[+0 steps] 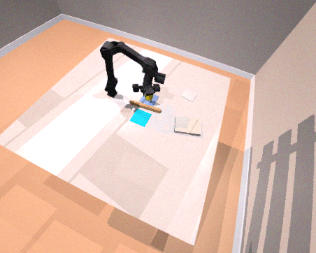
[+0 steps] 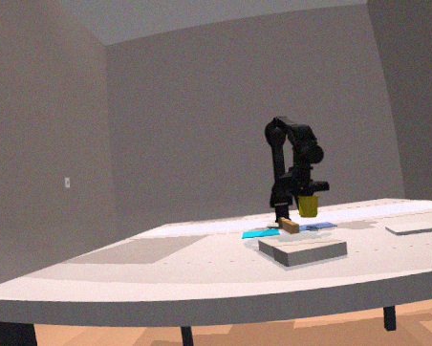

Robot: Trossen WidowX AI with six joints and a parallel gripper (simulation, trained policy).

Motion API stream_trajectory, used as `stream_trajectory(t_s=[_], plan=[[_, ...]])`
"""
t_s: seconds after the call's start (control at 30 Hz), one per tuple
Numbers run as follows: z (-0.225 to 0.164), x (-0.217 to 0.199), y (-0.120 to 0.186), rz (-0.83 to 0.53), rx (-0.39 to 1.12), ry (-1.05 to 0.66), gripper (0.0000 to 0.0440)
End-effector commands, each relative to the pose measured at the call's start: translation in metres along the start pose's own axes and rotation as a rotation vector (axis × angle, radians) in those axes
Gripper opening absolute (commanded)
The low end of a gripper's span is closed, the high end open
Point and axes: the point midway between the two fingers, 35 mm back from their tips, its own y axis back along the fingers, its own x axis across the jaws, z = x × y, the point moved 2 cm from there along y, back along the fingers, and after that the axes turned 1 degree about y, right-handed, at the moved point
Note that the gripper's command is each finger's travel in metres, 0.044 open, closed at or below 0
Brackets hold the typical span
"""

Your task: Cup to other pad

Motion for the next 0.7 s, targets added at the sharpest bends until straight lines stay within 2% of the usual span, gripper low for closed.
stream_trajectory(t_s=[0.0,0.33,0.67], plan=[[0.004,-0.004,0.015,0.035,-0.002,-0.041,0.0003],[0.024,-0.013,0.041,0.100,-0.021,-0.139,0.0000],[0.053,-0.022,0.052,0.163,-0.061,-0.230,0.0000]])
